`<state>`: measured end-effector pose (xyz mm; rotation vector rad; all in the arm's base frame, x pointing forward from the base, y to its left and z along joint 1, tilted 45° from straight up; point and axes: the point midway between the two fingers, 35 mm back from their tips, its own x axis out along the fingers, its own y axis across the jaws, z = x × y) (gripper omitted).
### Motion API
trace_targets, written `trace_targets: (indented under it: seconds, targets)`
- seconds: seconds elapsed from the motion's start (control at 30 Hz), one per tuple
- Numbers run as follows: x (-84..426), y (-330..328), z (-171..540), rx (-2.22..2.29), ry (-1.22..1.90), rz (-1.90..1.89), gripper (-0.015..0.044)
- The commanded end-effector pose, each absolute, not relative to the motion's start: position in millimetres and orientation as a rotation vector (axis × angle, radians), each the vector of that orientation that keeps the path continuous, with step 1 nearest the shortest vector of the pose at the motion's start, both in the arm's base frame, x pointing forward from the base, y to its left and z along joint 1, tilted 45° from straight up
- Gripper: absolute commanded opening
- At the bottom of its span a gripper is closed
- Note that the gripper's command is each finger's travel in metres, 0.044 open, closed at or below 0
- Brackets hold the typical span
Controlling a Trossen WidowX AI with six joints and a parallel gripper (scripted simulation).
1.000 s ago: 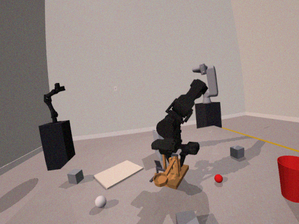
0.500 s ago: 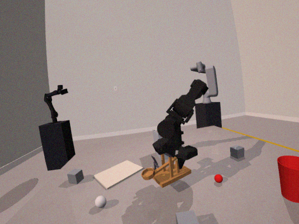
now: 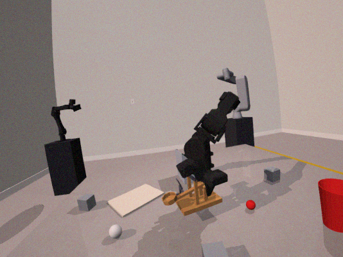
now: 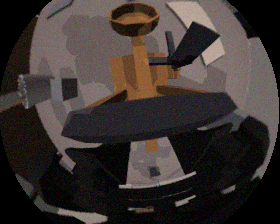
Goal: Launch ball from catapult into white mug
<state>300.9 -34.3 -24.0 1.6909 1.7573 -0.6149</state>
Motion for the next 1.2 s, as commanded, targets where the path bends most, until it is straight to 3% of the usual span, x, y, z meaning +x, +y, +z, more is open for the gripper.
trace_targets:
  seconds: [0.0,1.03,1.17]
  targets:
    - [303.4,-33.5,-27.1,1.701,1.745,-0.617,0.0]
    - [303.8,-4.0,-52.7,1.689,1.757,-0.611,0.0]
    - [303.8,-4.0,-52.7,1.689,1.757,-0.611,0.0105]
